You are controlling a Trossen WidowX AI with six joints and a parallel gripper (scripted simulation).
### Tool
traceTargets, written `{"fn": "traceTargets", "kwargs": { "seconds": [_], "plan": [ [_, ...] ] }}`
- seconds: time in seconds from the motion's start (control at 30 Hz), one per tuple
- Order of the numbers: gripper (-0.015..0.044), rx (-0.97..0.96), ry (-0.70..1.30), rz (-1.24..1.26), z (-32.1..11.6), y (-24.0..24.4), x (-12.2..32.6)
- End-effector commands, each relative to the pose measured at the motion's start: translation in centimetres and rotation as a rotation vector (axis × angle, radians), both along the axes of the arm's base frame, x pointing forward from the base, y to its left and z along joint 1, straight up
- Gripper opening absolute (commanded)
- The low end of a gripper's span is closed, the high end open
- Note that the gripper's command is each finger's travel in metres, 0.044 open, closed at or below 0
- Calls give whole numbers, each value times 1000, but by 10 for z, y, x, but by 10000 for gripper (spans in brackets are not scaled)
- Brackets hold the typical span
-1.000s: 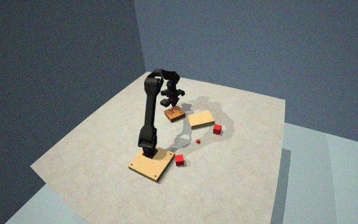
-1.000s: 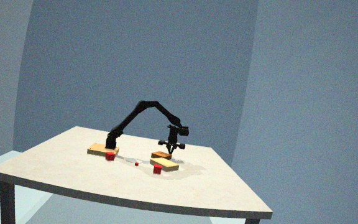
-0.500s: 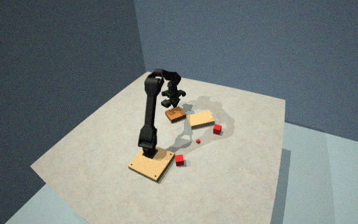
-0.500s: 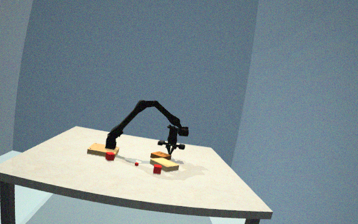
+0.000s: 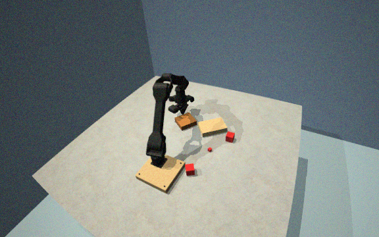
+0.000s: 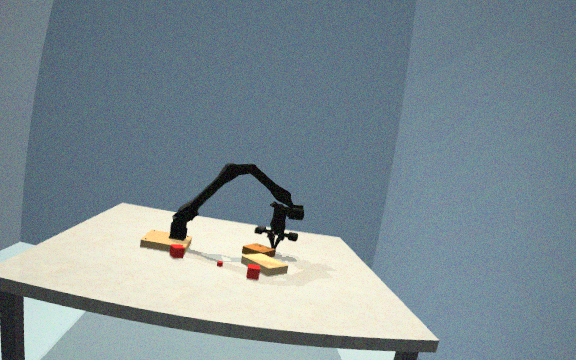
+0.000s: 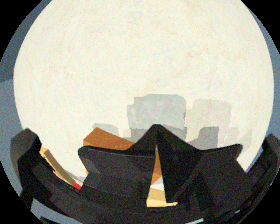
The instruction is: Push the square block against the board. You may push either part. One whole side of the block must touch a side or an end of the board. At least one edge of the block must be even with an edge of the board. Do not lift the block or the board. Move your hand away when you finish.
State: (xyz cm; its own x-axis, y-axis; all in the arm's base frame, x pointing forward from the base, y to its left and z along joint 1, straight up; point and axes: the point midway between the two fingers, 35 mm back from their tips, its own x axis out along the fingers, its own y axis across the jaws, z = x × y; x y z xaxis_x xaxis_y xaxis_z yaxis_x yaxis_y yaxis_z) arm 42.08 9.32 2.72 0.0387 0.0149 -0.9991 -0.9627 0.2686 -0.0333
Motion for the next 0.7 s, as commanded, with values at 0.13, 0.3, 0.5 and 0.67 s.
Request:
{"fn": "traceTargets", "kwargs": {
  "seconds": [0.13, 0.3, 0.5, 0.67],
  "plan": [
    [0, -1, -4, -5, 2, 12, 5],
    [0, -1, -4, -5, 2, 20, 7],
    [0, 0, -2, -2, 28, 20, 6],
    [0, 0, -4, -5, 56, 20, 3]
  ]
}}
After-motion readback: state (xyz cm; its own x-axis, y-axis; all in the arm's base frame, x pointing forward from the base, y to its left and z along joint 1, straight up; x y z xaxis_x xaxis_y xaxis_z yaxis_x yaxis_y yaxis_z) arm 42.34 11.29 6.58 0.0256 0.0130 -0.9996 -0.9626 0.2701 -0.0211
